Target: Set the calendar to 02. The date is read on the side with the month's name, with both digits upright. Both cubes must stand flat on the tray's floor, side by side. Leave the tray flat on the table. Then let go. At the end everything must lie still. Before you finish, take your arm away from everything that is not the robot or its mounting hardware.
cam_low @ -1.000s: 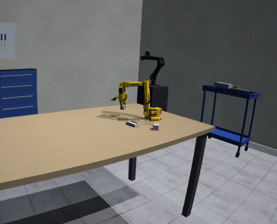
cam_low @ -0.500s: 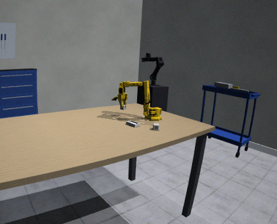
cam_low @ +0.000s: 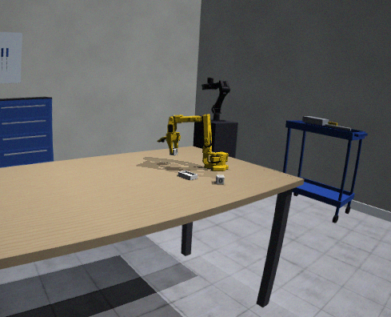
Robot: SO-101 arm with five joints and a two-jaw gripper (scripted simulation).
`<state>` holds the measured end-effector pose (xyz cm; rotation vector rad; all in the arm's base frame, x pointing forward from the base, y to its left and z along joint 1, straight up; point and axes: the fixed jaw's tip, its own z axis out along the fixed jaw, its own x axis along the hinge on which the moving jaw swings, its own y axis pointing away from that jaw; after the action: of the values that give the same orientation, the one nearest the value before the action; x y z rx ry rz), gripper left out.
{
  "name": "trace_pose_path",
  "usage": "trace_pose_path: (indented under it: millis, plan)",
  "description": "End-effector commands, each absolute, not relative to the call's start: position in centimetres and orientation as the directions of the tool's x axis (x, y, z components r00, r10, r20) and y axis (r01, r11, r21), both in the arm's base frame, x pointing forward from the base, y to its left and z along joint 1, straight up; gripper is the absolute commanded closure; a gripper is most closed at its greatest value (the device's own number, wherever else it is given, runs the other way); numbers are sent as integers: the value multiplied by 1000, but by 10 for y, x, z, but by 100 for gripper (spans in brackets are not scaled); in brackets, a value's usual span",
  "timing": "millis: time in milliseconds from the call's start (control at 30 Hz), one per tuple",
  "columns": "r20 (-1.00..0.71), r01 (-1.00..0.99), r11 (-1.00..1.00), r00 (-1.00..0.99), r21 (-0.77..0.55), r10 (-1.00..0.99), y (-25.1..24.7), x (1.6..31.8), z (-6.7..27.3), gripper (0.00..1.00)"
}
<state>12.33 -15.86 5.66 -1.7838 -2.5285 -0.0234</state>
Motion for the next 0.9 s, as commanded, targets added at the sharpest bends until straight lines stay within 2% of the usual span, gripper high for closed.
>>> trace_pose_path:
  millis: [0,500,867]
  plan:
    - [-27,925,379,-379,8,925,-156,137,68,100]
    - [-27,797,604,-604,8,797,-114,169,61,100]
    - [-55,761,649,-647,17,760,-104,176,66,100]
